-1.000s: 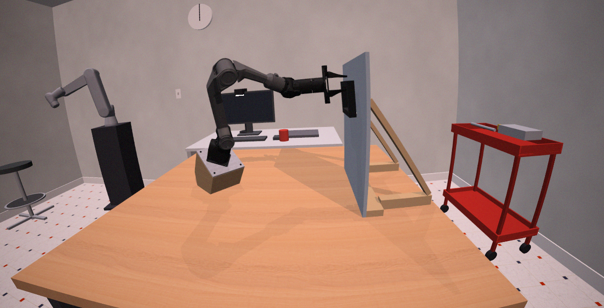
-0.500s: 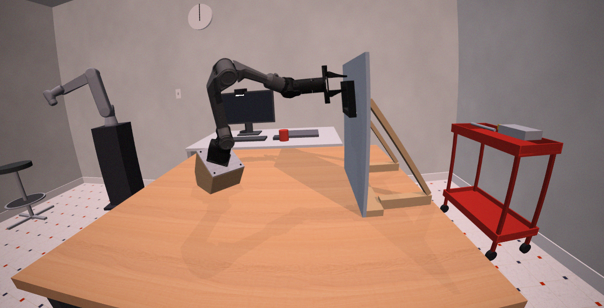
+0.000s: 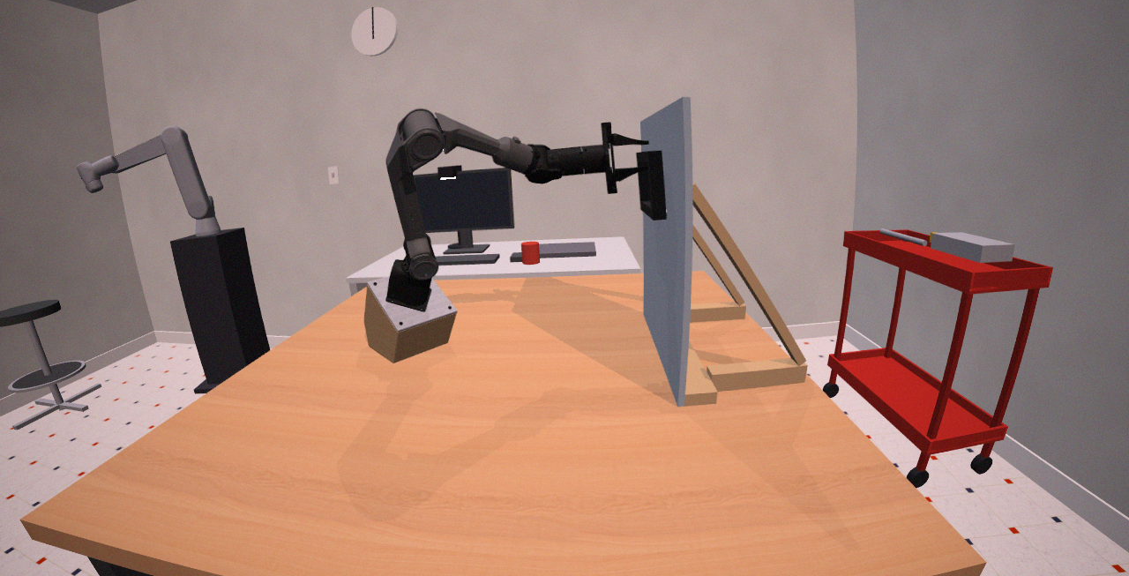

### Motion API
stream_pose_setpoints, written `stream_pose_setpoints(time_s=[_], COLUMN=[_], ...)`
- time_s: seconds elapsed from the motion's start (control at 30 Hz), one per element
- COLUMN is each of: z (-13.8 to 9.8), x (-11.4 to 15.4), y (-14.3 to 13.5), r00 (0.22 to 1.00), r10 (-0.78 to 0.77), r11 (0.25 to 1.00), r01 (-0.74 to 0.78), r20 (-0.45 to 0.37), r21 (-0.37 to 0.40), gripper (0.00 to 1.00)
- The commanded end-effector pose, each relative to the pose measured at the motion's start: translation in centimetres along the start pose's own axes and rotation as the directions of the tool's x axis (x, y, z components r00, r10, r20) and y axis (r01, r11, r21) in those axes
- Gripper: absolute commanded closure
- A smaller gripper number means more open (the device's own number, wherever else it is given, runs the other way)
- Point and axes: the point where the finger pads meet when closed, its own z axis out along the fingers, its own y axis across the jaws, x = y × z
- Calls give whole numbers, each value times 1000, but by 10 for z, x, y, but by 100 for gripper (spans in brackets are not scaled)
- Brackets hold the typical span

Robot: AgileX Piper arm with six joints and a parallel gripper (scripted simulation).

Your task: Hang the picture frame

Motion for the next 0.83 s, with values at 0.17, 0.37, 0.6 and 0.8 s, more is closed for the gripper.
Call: stream_pose_setpoints(time_s=[0.17,0.37,0.6,0.8], z=[-3,-5,-11,-15], x=[0,-1,-1,-1], y=[1,1,1,1], r00=[1000,1000,1000,1000], r10=[0,0,0,0], r11=[1000,1000,1000,1000], r01=[0,0,0,0], r20=[1,1,1,1], r21=[-2,-2,-2,-2], gripper=[37,37,37,37])
